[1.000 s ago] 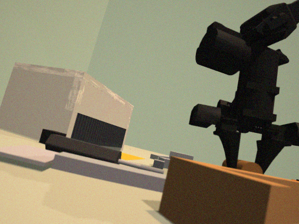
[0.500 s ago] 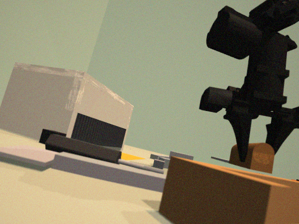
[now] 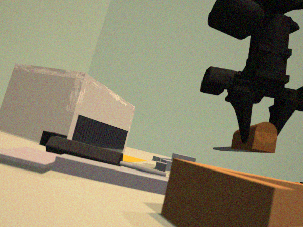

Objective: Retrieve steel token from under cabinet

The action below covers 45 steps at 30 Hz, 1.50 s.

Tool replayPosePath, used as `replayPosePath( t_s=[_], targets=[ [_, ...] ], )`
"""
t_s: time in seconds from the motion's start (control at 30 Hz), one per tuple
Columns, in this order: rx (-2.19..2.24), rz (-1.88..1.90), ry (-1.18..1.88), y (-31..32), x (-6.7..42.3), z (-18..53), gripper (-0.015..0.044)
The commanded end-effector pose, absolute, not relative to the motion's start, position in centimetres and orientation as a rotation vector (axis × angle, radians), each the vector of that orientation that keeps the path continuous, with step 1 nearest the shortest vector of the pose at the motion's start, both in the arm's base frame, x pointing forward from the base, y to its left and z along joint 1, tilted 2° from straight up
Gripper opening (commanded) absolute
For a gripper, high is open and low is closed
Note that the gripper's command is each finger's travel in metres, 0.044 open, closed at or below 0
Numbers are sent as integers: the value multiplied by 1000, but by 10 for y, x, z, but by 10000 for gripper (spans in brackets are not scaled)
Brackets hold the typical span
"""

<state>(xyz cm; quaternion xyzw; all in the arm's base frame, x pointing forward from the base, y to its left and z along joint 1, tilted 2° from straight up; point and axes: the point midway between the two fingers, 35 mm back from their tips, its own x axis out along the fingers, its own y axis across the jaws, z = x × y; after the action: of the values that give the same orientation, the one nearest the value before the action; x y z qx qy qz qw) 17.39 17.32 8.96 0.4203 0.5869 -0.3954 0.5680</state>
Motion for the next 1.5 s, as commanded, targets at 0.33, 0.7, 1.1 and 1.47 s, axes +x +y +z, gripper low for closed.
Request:
replayPosePath(
  t_s=[0.33, 0.7, 1.1, 1.47],
  targets=[
    [1001, -922, 1366, 199, 197, 122, 0],
    [1001, -922, 1366, 201, 197, 144, 0],
    [1000, -923, 1366, 191, 192, 156, 0],
    [999, -925, 1364, 169, 186, 157, 0]
  ],
)
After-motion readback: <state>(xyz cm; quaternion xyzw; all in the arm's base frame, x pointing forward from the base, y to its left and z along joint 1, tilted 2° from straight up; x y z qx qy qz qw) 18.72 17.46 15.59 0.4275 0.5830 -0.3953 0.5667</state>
